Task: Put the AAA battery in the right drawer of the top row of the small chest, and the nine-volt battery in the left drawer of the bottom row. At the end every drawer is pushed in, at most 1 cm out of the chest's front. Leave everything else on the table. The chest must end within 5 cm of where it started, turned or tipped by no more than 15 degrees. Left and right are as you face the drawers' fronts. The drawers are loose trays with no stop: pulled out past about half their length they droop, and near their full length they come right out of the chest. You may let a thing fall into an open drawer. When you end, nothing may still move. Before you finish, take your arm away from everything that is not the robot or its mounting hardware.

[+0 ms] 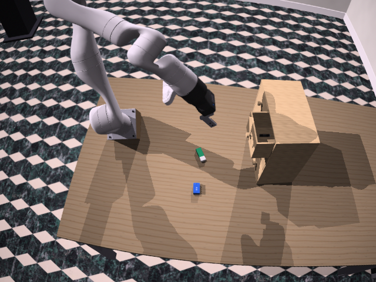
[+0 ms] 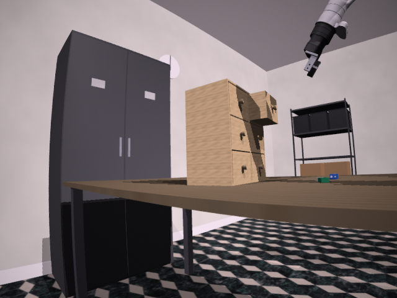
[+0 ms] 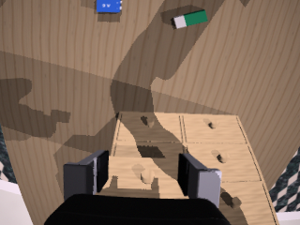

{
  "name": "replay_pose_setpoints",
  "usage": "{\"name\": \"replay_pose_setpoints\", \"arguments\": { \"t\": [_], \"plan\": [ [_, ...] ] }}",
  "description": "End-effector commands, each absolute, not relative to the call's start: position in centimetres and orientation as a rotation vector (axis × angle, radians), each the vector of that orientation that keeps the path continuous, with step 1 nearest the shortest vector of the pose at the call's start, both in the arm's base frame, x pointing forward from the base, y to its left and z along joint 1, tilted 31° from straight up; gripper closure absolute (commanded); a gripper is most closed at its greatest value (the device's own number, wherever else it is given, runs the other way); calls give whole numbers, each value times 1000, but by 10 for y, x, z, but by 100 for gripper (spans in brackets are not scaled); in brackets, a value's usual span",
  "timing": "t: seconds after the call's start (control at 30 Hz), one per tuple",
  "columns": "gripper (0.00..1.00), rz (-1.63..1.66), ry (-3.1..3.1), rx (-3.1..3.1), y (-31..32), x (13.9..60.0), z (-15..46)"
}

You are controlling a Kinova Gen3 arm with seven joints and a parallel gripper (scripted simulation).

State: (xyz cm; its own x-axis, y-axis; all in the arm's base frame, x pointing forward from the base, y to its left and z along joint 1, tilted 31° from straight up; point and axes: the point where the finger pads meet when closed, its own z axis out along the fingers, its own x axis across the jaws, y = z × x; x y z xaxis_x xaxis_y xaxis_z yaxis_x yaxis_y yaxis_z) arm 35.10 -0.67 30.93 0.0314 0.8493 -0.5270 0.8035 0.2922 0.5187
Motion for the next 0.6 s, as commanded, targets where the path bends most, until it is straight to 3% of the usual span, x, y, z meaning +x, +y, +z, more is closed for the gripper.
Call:
{"name": "replay_pose_setpoints", "arguments": {
  "t": [0.0, 0.57],
  "plan": [
    [0, 95, 1761, 1487, -6, 350, 304],
    [0, 192, 1726, 1405, -13, 359, 293]
  ]
}}
